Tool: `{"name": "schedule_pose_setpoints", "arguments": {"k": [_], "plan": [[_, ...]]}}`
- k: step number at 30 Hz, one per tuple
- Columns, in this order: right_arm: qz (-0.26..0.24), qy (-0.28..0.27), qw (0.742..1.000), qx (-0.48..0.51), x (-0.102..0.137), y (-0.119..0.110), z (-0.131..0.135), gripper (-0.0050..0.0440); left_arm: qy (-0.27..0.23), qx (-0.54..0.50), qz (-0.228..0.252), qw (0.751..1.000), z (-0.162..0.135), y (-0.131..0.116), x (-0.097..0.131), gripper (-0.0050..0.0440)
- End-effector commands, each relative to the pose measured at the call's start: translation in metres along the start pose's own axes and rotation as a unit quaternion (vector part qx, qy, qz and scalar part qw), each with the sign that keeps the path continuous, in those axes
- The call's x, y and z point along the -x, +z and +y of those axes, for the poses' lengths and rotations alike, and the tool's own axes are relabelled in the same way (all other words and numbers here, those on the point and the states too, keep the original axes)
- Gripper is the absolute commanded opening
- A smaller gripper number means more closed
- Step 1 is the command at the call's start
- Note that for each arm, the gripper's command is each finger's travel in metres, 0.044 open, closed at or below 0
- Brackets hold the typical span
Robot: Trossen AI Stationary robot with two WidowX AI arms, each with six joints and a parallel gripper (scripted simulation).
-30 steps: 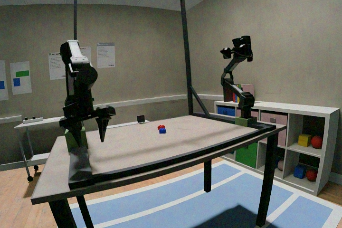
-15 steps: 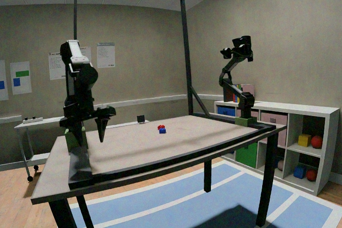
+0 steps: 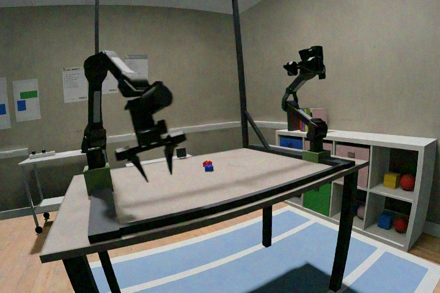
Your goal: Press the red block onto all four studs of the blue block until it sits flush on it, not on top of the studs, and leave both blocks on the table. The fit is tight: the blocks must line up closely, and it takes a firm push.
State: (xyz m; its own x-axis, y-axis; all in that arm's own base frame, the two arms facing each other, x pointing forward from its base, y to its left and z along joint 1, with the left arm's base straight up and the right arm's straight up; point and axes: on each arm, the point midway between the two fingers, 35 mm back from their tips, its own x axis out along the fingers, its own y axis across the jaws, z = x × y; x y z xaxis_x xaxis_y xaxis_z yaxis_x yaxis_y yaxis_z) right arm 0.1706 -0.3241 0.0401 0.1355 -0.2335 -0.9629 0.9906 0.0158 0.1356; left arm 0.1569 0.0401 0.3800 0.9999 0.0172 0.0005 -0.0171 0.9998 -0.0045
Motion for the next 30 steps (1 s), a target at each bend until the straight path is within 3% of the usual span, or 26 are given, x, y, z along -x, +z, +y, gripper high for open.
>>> {"name": "schedule_pose_setpoints", "arguments": {"k": [1, 7, 12, 14, 18, 22, 29, 30], "plan": [[0.003, 0.021, 0.995, 0.096, 0.001, 0.0, 0.047, 0.0309, -0.002, -0.002, 0.0, 1.0, 0.002, 0.001, 0.0, 0.04], [0.024, 0.047, 0.96, 0.274, -0.004, -0.038, 0.126, 0.0309, -0.002, -0.002, 0.0, 1.0, 0.002, 0.001, 0.0, 0.04], [0.037, 0.069, 0.908, 0.412, -0.006, -0.082, 0.183, 0.0309, -0.002, -0.002, 0.0, 1.0, 0.002, 0.001, 0.0, 0.04], [0.037, 0.069, 0.908, 0.412, -0.006, -0.082, 0.183, 0.0309, -0.002, -0.002, 0.0, 1.0, 0.002, 0.001, 0.0, 0.04], [0.048, 0.091, 0.836, 0.539, -0.005, -0.137, 0.233, 0.0309, -0.002, -0.002, 0.0, 1.0, 0.002, 0.001, 0.0, 0.04], [0.053, 0.105, 0.777, 0.619, -0.003, -0.18, 0.261, 0.0309, -0.002, -0.002, 0.0, 1.0, 0.002, 0.001, 0.0, 0.04], [0.06, 0.132, 0.644, 0.751, 0.004, -0.273, 0.301, 0.0309, -0.002, -0.002, 0.0, 1.0, 0.002, 0.001, 0.0, 0.04], [0.06, 0.132, 0.644, 0.751, 0.004, -0.273, 0.301, 0.0309, -0.002, -0.002, 0.0, 1.0, 0.002, 0.001, 0.0, 0.04]]}}
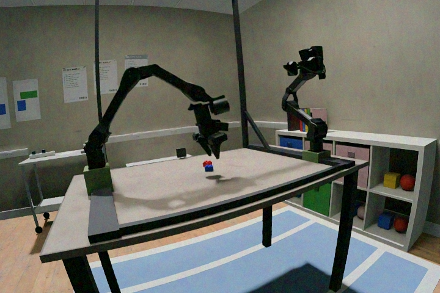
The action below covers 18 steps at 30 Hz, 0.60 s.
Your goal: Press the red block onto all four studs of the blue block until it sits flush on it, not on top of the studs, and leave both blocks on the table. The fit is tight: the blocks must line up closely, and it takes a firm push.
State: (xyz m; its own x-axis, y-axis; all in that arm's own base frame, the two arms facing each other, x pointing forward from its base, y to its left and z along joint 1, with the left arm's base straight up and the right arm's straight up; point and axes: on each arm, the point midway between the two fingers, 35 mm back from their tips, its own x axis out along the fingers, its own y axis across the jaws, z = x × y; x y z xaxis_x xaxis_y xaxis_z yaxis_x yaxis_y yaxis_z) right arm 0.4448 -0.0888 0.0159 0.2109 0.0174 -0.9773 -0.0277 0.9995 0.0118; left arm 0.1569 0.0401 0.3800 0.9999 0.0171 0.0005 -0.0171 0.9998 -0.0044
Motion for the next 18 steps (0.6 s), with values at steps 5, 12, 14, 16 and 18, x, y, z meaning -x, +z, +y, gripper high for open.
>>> {"name": "schedule_pose_setpoints", "arguments": {"k": [5, 12, 14, 16, 18], "plan": [[0.004, 0.036, 0.977, 0.209, -0.014, 0.043, 0.108, 0.0309, -0.002, -0.002, 0.0, 1.0, 0.002, 0.001, 0.0, 0.04], [0.007, 0.05, 0.956, 0.289, -0.021, 0.046, 0.154, 0.0309, -0.002, -0.002, 0.0, 1.0, 0.002, 0.001, 0.0, 0.04], [0.007, 0.048, 0.956, 0.289, -0.021, 0.046, 0.153, 0.0309, -0.002, -0.002, 0.0, 1.0, 0.002, 0.001, 0.0, 0.04], [0.007, 0.047, 0.956, 0.288, -0.023, 0.046, 0.151, 0.0309, -0.002, -0.002, 0.0, 1.0, 0.002, 0.001, 0.0, 0.04], [0.007, 0.047, 0.956, 0.288, -0.023, 0.046, 0.151, 0.0309, -0.002, -0.002, 0.0, 1.0, 0.002, 0.001, 0.0, 0.04]]}}
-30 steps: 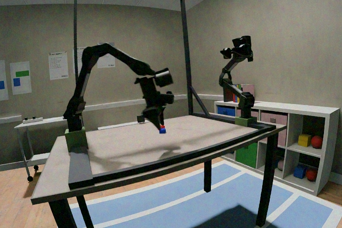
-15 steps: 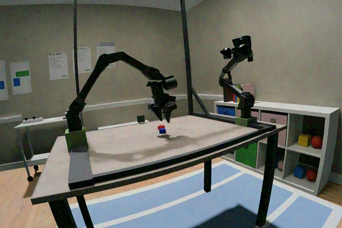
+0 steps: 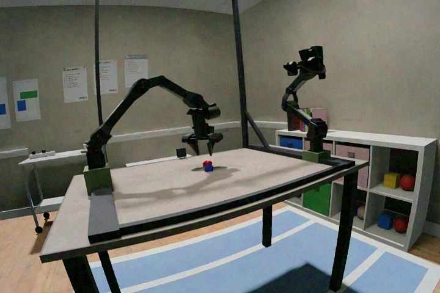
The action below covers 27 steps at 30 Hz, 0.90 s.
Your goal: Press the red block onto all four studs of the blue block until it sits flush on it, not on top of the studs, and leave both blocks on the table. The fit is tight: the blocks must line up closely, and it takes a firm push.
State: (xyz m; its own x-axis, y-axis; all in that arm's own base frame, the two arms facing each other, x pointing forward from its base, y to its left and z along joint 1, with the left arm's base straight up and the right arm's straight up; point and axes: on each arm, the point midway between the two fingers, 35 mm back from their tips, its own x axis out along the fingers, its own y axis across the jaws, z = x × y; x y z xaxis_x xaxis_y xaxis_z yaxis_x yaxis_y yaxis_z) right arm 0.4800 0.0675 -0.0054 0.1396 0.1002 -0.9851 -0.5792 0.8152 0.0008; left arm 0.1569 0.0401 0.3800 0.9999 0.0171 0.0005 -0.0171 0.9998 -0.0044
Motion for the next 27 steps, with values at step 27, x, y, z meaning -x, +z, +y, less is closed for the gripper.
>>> {"name": "schedule_pose_setpoints", "arguments": {"k": [27], "plan": [[0.001, -0.045, 0.999, -0.001, -0.034, 0.006, -0.005, 0.0309, -0.002, -0.002, 0.0, 1.0, 0.002, 0.001, 0.0, 0.04]]}}
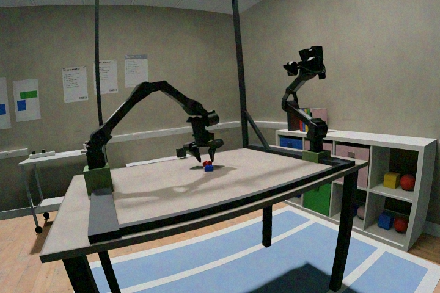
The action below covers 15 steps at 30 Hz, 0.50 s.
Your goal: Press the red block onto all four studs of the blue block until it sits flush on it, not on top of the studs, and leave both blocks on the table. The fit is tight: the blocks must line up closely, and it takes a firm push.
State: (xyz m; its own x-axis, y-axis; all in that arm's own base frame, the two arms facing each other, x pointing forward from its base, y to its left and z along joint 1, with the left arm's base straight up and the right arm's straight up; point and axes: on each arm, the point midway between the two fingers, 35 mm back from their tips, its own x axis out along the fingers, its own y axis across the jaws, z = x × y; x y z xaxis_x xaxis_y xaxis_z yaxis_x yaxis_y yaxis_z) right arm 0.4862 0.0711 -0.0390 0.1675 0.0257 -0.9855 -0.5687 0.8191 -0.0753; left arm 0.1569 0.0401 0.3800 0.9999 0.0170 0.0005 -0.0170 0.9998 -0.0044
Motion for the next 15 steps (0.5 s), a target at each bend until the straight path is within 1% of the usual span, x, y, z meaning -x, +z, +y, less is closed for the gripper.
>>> {"name": "schedule_pose_setpoints", "arguments": {"k": [1, 5, 9, 13, 15], "plan": [[-0.009, -0.007, 1.0, -0.002, -0.0013, 0.0051, -0.0043, 0.0309, -0.002, -0.002, 0.0, 1.0, 0.002, 0.001, -0.0003, 0.04], [-0.01, -0.007, 1.0, -0.002, -0.0066, 0.0055, -0.0045, 0.0309, -0.002, -0.002, 0.0, 1.0, 0.002, 0.001, -0.0003, 0.04], [-0.014, -0.009, 1.0, -0.002, -0.0039, 0.0077, -0.0056, 0.0309, -0.002, -0.002, 0.0, 1.0, 0.002, 0.001, -0.0003, 0.04], [-0.017, -0.01, 1.0, -0.002, 0.0005, 0.0085, -0.0057, 0.0213, -0.002, -0.002, 0.0, 1.0, 0.002, 0.001, -0.0003, 0.04], [-0.017, -0.01, 1.0, -0.002, 0.0005, 0.0085, -0.0057, 0.0213, -0.002, -0.002, 0.0, 1.0, 0.002, 0.001, -0.0003, 0.04]]}}
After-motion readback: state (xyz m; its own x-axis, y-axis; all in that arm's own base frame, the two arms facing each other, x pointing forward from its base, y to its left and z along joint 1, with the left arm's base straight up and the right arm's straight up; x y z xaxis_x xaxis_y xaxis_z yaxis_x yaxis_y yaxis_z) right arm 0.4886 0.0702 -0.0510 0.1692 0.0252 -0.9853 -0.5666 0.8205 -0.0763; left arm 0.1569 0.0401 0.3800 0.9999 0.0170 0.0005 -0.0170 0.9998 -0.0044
